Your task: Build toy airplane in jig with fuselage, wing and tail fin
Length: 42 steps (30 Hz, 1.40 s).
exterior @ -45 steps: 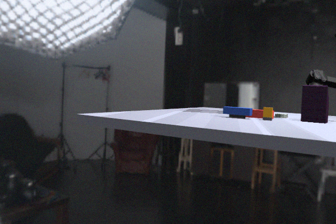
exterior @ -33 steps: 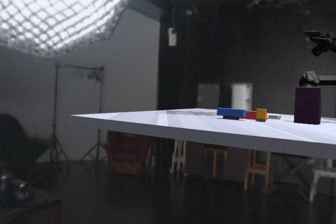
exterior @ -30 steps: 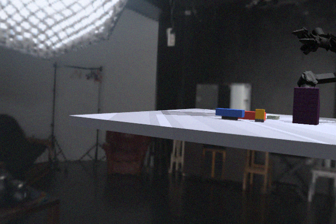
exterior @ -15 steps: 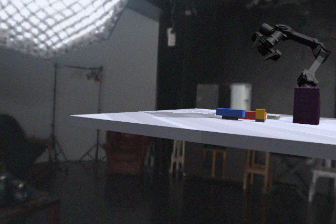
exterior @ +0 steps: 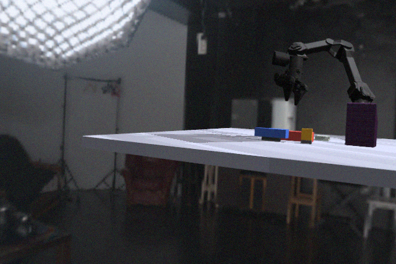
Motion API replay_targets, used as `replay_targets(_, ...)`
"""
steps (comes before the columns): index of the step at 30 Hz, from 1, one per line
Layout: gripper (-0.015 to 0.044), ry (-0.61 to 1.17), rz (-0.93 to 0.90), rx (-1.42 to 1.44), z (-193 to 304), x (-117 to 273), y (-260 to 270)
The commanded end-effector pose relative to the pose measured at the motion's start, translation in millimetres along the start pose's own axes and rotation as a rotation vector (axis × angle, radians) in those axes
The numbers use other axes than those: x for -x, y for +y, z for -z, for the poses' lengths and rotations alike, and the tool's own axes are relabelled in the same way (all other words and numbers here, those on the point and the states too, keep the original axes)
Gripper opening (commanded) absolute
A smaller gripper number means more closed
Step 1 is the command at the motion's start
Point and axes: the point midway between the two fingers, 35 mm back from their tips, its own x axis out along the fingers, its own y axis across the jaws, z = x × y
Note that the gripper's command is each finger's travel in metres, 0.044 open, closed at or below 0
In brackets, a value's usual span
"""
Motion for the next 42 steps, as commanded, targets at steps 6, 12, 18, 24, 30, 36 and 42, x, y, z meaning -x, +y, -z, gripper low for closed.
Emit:
replay_targets(6,0.044,0.023,0.156,0.226,12,-37,6)
replay_targets(12,0.044,0.022,0.157,0.226,11,-78,0)
replay_targets(18,0.044,0.022,0.158,0.226,12,-90,-3)
replay_targets(24,0.044,0.022,0.159,0.226,12,-104,-6)
replay_targets(30,0.044,0.022,0.159,0.226,11,-111,-7)
replay_targets(36,0.044,0.022,0.159,0.226,11,-121,-8)
replay_targets(42,0.044,0.022,0.159,0.226,11,-130,-10)
